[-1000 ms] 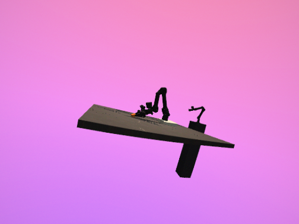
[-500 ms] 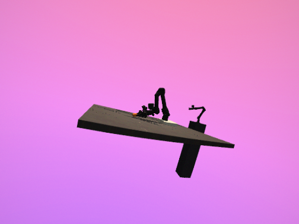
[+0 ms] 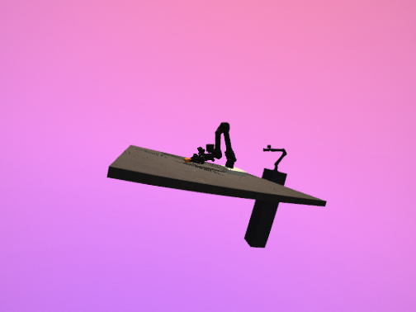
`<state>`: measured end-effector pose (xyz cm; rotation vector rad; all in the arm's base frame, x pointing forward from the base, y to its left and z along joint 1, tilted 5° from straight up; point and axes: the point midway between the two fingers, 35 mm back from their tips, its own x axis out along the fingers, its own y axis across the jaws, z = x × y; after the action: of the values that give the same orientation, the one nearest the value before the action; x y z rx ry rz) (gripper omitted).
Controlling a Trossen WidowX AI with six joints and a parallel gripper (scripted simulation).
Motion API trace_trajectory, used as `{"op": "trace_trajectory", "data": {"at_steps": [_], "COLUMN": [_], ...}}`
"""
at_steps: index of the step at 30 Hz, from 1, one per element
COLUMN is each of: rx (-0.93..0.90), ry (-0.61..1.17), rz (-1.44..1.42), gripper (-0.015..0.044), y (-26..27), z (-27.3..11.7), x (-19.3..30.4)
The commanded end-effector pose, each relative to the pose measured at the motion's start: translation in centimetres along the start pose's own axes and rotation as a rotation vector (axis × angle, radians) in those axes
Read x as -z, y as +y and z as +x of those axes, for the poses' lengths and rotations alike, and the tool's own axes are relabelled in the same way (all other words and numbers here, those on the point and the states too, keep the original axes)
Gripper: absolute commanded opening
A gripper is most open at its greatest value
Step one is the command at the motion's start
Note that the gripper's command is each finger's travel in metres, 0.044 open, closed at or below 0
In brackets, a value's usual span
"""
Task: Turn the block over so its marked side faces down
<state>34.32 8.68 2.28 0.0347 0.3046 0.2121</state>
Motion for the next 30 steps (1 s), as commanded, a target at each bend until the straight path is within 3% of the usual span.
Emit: {"op": "trace_trajectory", "data": {"at_steps": [1, 10, 30], "rx": [0.003, 0.003, 0.003], "ry": [-0.002, -0.002, -0.002], "rz": [0.004, 0.004, 0.004], "gripper": [0.0210, 0.0440, 0.0440], "y": [-0.05, -0.05, -0.05], "z": [-0.01, -0.01, -0.01], "x": [-0.02, -0.02, -0.02]}}
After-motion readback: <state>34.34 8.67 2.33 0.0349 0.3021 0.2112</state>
